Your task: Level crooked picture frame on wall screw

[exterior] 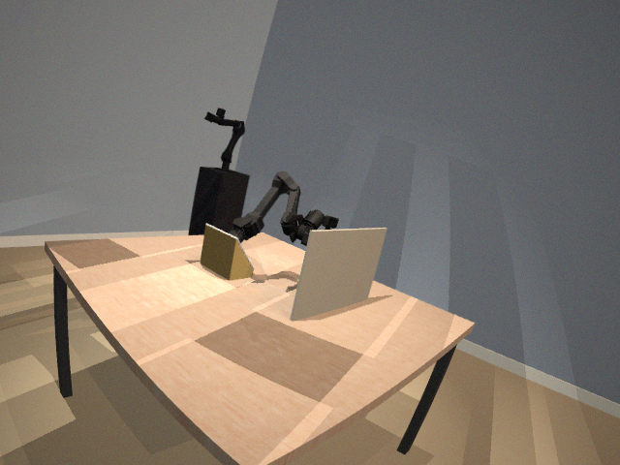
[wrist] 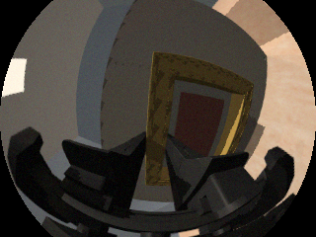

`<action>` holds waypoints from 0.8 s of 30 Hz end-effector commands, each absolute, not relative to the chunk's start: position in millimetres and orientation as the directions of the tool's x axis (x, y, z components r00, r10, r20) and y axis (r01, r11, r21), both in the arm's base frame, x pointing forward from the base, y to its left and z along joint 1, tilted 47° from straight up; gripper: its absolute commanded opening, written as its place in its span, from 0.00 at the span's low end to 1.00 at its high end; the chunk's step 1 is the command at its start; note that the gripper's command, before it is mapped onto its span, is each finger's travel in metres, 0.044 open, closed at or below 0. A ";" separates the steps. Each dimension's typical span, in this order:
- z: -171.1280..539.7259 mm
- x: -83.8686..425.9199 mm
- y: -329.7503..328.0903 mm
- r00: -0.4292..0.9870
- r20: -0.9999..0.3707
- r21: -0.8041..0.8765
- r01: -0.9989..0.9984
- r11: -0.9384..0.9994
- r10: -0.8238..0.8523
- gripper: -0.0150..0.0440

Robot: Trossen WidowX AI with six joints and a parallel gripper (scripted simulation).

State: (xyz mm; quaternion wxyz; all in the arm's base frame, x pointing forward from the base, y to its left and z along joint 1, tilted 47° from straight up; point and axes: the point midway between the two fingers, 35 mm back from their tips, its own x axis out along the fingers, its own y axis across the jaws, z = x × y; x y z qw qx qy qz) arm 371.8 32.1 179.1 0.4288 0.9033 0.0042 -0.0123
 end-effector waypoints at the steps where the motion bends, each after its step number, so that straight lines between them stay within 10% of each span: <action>1: 179.8 371.9 29.4 1.000 -0.021 0.776 0.008 -0.630 -0.012 0.25; 24: 178.3 371.9 27.6 1.000 -0.021 0.777 0.008 -0.630 -0.012 0.25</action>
